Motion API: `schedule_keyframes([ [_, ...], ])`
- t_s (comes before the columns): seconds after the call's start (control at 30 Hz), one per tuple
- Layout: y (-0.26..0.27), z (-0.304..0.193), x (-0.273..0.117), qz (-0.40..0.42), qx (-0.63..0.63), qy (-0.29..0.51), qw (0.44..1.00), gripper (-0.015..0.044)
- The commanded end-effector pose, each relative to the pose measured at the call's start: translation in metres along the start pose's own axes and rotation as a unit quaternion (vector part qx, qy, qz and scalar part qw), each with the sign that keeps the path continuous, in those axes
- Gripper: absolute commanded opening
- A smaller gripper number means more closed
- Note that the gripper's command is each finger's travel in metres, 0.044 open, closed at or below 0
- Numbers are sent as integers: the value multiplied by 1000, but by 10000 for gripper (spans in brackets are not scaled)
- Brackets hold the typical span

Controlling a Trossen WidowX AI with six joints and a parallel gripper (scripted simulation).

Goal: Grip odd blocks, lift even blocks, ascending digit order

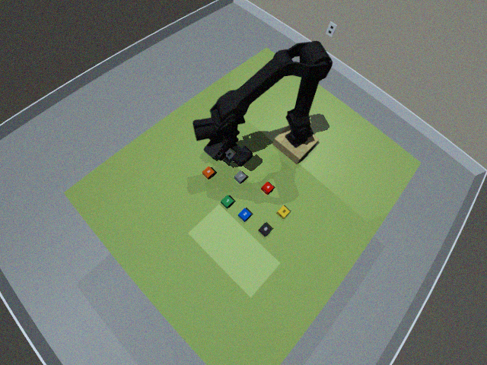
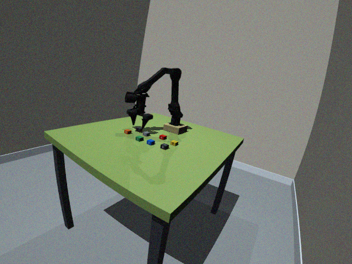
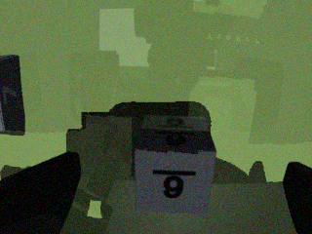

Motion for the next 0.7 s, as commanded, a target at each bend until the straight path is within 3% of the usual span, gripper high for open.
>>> schedule_keyframes([
  [0.0, 2, -3, 11, 5, -2, 6, 1000, 400],
  [0.23, 2, -3, 18, 5, -2, 6, 1000, 400],
  [0.57, 2, -3, 18, 5, -2, 6, 1000, 137],
  [0.67, 2, -3, 18, 5, -2, 6, 1000, 120],
])
Point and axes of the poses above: the point midway between the two fingers, 35 mm back from their tips, its own x axis out along the fingers, its own y axis across the jaws, z = x × y, the point moved 8 cm from there along -x, back along the fingers, and after that the axes turned 1 degree about x, right-handed, at the moved point
